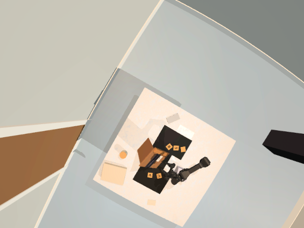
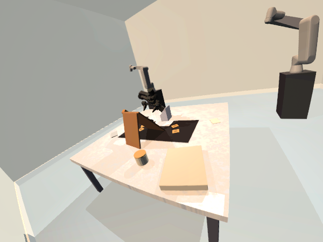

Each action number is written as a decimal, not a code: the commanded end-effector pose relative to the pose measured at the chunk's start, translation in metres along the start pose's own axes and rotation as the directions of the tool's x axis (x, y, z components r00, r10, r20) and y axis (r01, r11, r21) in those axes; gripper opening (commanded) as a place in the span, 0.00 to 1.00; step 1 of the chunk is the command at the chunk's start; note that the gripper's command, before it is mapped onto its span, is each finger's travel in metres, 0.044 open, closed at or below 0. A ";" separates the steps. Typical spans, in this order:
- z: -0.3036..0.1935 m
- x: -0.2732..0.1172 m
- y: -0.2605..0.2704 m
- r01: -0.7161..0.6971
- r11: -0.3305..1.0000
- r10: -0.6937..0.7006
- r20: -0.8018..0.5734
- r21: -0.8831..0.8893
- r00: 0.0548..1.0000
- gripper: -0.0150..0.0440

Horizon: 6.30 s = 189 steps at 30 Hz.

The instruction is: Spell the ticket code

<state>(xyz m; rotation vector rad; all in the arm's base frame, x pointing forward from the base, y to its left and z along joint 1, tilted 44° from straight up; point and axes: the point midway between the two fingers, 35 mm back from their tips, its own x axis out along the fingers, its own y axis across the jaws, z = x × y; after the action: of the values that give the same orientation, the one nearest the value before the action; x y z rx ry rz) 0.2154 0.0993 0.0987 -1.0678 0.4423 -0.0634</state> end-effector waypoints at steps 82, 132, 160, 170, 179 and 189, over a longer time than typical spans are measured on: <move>0.113 0.010 -0.087 -0.328 0.839 0.431 -0.162 0.435 0.888 0.83; -0.139 0.096 -0.132 0.795 -0.463 0.255 -0.801 0.391 0.542 0.83; -0.167 0.115 -0.126 0.795 -0.463 0.253 -0.801 0.392 0.542 0.83; -0.178 0.123 -0.122 0.795 -0.463 0.252 -0.801 0.392 0.542 0.83; -0.181 0.125 -0.121 0.795 -0.463 0.252 -0.801 0.392 0.542 0.83; -0.181 0.125 -0.121 0.795 -0.463 0.252 -0.801 0.392 0.542 0.79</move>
<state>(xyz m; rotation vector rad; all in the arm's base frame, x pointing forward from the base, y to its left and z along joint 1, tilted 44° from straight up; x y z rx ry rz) 0.2791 -0.1440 0.0908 0.8960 0.3716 -1.4381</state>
